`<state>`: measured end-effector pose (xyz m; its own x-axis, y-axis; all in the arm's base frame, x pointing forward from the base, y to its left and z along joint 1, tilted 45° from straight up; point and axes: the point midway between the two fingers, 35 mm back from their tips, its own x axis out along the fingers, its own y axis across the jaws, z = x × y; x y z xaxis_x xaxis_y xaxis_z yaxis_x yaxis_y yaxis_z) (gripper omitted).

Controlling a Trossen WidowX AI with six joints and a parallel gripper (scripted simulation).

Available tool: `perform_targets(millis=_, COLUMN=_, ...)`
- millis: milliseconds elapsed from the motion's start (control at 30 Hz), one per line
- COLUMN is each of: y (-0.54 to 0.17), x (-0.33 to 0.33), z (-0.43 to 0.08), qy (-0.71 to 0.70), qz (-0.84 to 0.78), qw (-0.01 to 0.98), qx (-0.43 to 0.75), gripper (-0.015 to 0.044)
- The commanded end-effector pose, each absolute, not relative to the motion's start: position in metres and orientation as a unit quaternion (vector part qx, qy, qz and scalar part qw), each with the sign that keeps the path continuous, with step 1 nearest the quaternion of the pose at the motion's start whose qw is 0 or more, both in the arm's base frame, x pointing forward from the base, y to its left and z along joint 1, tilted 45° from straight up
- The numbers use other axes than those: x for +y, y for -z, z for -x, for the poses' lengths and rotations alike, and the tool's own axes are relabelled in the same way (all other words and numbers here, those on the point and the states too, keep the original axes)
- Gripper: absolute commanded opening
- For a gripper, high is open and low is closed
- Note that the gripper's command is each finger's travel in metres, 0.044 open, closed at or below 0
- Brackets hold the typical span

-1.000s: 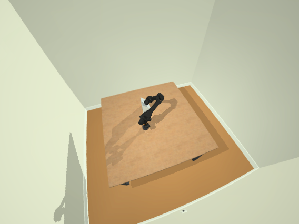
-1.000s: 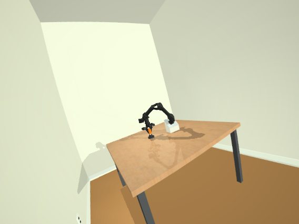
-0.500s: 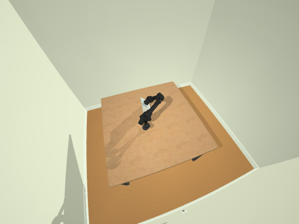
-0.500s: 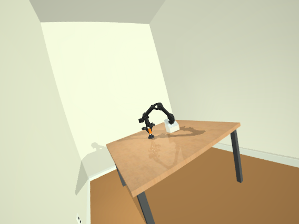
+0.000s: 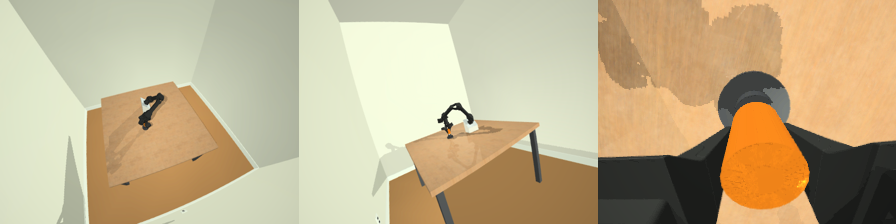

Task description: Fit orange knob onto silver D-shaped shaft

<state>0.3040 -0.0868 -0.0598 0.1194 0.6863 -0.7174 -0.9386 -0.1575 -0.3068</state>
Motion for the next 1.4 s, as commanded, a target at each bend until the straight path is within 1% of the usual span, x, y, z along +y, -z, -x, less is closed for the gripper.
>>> perform_targets(millis=0, y=0.0603, x=-0.0868, z=-0.3040, qy=-0.645, qz=0.407, qw=0.628, qx=0.154, gripper=0.0000)
perform_targets(millis=500, y=0.0569, x=-0.0894, z=-0.3042, qy=-0.646, qz=0.410, qw=0.626, qx=0.151, gripper=0.0000)
perform_targets(millis=733, y=0.0584, x=-0.0885, z=-0.3043, qy=-0.658, qz=0.471, qw=0.582, qx=0.086, gripper=0.0000)
perform_targets(millis=1367, y=0.0604, x=-0.0865, z=-0.3046, qy=-0.658, qz=0.471, qw=0.582, qx=0.086, gripper=0.0000)
